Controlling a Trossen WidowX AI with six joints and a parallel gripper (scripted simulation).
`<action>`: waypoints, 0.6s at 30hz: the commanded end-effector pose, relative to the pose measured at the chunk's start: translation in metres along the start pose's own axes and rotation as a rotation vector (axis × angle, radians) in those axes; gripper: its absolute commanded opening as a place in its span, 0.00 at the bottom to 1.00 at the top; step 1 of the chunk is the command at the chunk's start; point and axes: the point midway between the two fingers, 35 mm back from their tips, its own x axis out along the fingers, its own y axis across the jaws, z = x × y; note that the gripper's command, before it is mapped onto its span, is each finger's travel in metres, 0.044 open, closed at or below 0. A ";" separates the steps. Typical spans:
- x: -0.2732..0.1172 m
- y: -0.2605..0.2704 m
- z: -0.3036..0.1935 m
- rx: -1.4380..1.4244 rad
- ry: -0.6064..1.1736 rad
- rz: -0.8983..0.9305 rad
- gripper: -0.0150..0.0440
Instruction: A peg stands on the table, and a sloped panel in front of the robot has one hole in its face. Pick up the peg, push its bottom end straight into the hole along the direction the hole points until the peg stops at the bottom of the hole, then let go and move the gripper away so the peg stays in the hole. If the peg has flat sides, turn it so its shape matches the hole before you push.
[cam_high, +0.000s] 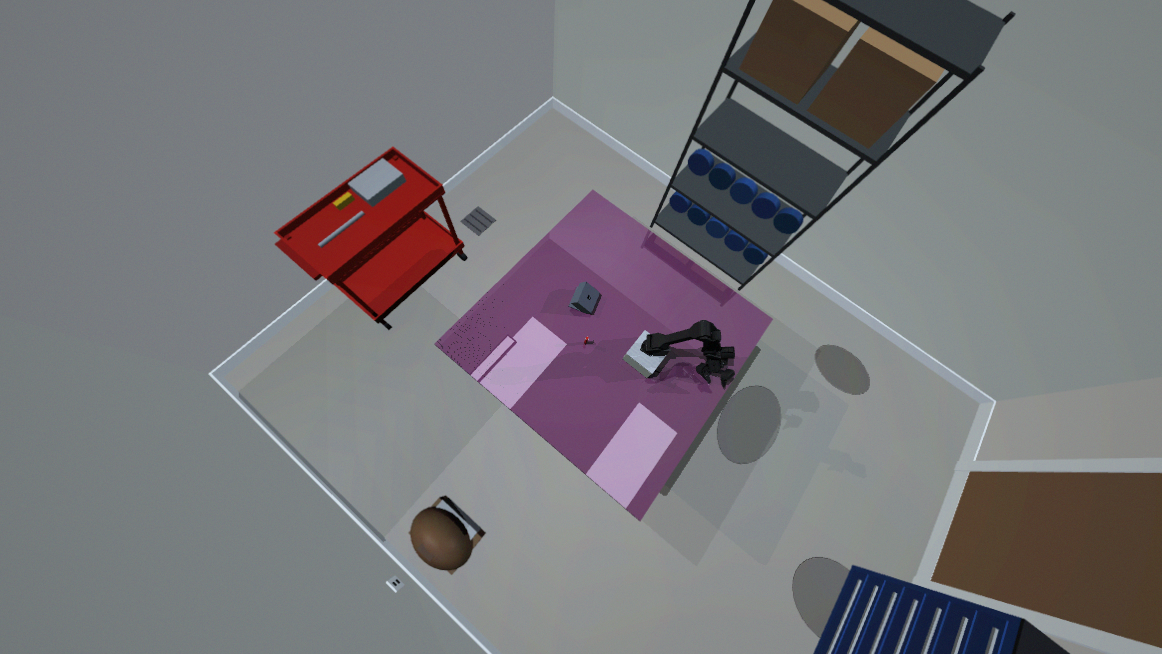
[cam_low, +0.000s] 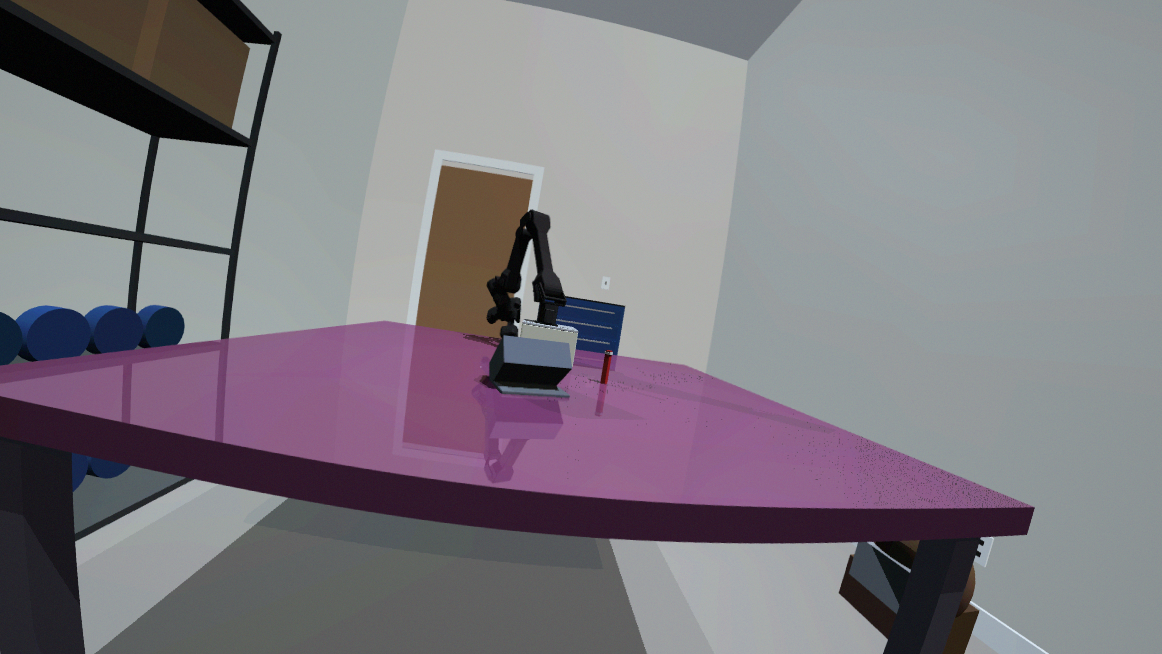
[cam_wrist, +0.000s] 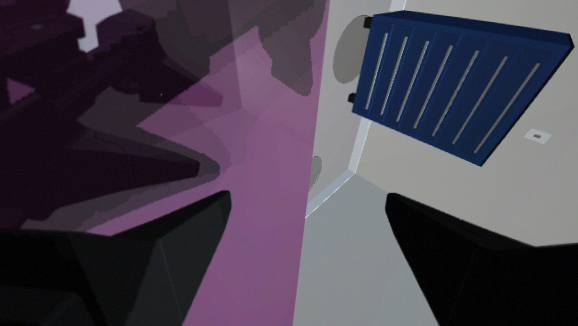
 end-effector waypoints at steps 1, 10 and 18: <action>0.000 0.000 0.000 0.000 -0.001 0.000 0.98; -0.019 0.008 0.024 0.009 -0.067 0.004 1.00; -0.044 0.020 0.054 -0.002 -0.158 0.007 1.00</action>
